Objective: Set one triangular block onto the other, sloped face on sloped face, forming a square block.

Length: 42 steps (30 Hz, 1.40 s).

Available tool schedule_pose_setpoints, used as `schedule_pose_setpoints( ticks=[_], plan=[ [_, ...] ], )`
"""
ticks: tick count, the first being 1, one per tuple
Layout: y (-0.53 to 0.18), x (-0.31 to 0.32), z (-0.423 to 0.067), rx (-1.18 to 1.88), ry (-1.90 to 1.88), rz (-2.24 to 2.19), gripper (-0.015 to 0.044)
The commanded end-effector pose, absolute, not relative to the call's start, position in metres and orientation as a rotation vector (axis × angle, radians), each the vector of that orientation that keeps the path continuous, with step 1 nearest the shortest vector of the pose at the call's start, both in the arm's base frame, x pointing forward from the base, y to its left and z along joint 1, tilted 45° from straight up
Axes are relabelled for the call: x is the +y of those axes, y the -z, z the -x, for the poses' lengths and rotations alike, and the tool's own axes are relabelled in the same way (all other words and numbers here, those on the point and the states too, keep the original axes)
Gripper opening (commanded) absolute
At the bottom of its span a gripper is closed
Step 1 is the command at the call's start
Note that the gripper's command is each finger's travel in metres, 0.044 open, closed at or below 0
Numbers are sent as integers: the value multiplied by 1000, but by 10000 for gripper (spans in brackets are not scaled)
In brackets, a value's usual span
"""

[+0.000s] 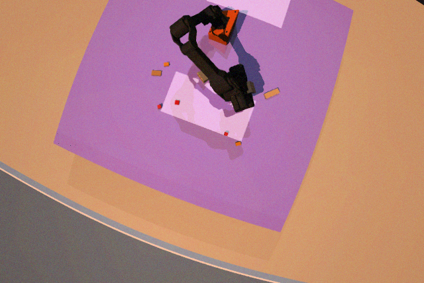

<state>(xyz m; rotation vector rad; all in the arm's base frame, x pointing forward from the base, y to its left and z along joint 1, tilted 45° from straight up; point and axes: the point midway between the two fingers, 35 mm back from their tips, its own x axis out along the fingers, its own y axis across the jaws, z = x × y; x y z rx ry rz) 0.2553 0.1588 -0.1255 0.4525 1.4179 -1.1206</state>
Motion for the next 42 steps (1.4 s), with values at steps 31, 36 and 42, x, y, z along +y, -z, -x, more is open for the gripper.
schedule_pose_setpoints(
  ticks=[31, 36, 42],
  plan=[
    [83, 164, -244, 1236, 957, 168, 0],
    [61, 155, -237, 1236, 958, 169, 0],
    [38, 144, -227, 1237, 959, 171, 0]
  ],
)
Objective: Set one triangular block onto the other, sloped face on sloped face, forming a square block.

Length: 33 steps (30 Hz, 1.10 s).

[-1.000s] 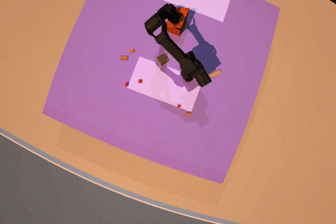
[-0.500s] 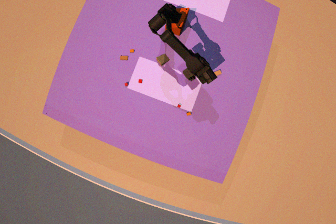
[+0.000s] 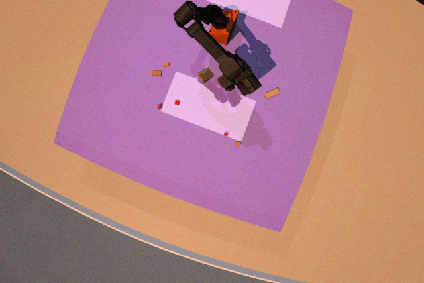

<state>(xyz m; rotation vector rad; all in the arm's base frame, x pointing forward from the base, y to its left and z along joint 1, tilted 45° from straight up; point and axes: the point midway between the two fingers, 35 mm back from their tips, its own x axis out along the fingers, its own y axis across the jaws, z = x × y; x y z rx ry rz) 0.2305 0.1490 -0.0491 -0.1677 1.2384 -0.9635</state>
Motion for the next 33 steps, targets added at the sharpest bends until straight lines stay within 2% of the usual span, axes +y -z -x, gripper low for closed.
schedule_pose_setpoints(
  ticks=[1, 21, 33],
  plan=[
    [34, 142, -225, 1237, 959, 171, 0],
    [-27, 95, -187, 1238, 962, 177, 0],
    [-3, 61, -204, 1239, 957, 174, 0]
  ],
)
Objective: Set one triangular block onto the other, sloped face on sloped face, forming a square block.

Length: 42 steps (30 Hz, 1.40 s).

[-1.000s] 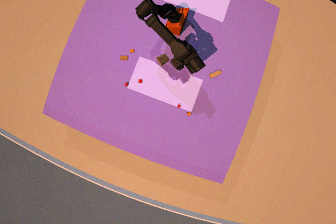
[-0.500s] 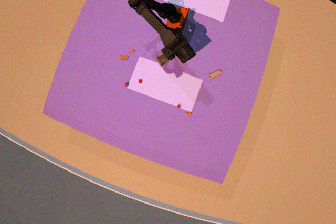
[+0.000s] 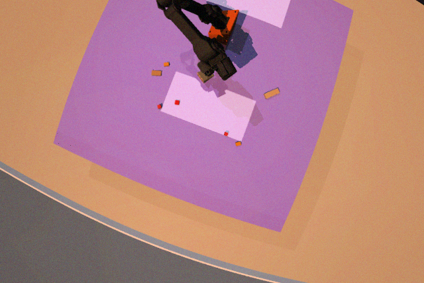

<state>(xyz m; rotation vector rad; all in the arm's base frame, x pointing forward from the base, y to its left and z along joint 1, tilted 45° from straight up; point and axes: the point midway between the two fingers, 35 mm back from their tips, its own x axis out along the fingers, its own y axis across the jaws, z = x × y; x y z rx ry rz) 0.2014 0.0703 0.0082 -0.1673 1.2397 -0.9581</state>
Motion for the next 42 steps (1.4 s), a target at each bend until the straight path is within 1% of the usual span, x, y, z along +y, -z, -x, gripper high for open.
schedule_pose_setpoints(
  ticks=[1, 18, 42],
  plan=[
    [0, 57, -206, 1238, 958, 174, 0],
    [28, 7, -223, 1233, 965, 179, 0],
    [29, 6, -224, 1230, 967, 182, 0]
  ],
)
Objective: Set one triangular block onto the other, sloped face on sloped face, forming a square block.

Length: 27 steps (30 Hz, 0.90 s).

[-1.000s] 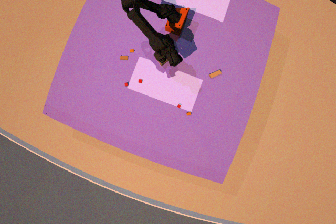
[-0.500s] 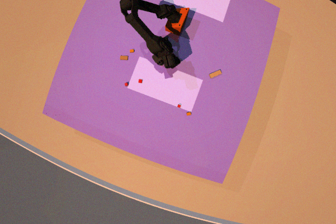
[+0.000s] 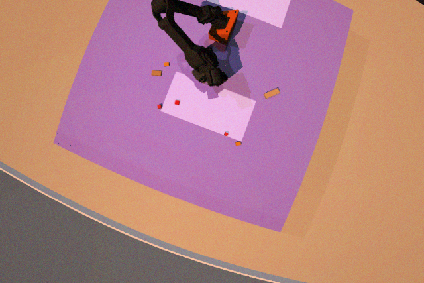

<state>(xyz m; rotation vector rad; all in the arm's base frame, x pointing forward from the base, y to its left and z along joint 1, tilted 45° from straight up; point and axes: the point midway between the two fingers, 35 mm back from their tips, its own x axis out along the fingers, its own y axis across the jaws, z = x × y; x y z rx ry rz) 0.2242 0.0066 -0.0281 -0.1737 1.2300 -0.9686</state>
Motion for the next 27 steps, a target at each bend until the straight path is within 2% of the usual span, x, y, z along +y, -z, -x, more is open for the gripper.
schedule_pose_setpoints(
  ticks=[1, 27],
  plan=[
    [29, 6, -224, 1230, 967, 182, 0],
    [36, -6, -230, 1230, 967, 183, 0]
  ],
)
